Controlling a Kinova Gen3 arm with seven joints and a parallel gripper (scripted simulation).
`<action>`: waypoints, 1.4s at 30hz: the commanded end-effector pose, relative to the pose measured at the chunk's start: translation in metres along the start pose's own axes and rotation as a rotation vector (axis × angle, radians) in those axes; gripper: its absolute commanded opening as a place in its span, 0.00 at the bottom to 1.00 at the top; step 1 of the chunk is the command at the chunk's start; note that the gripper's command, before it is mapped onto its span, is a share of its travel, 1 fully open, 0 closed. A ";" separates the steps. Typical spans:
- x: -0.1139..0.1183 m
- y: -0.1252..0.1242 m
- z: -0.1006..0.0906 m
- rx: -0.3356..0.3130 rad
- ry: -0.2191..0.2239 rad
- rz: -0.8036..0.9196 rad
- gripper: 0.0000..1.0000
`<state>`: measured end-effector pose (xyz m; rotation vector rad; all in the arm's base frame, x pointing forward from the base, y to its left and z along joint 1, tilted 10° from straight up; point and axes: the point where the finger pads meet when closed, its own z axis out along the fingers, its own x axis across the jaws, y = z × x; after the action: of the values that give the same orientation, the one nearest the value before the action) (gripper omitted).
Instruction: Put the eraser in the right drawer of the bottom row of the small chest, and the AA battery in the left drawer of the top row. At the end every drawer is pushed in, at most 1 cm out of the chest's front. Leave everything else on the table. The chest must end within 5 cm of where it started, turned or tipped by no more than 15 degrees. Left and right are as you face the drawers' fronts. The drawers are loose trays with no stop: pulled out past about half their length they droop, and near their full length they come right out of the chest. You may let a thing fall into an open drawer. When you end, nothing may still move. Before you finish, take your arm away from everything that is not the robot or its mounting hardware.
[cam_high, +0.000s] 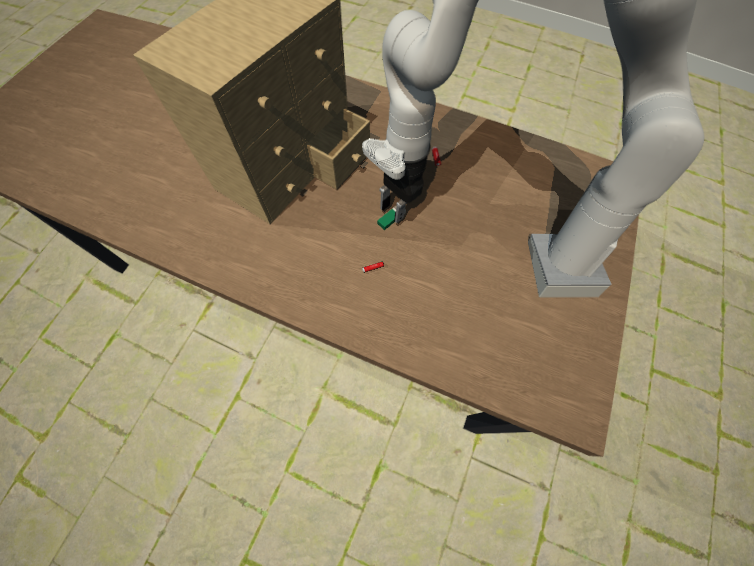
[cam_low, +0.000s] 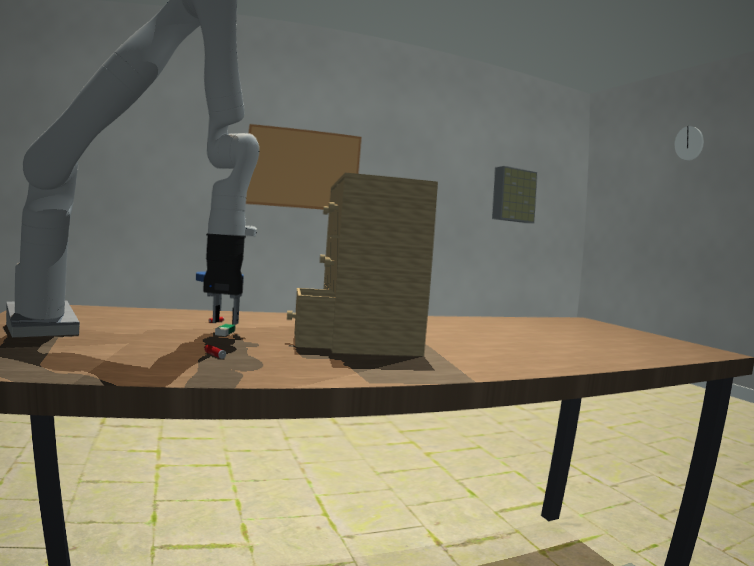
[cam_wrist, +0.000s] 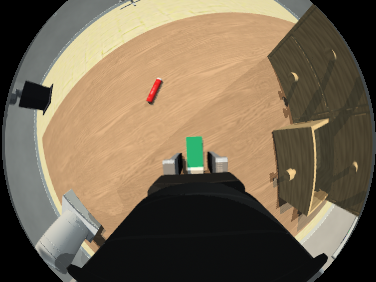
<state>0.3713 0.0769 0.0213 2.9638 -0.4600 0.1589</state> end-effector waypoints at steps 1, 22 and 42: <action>0.000 0.000 -0.001 0.001 0.001 0.000 0.75; 0.000 0.000 0.012 0.001 0.001 0.000 0.75; 0.000 0.000 0.019 0.001 0.001 0.000 0.75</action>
<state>0.3730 0.0739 0.0017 2.9638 -0.4601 0.1591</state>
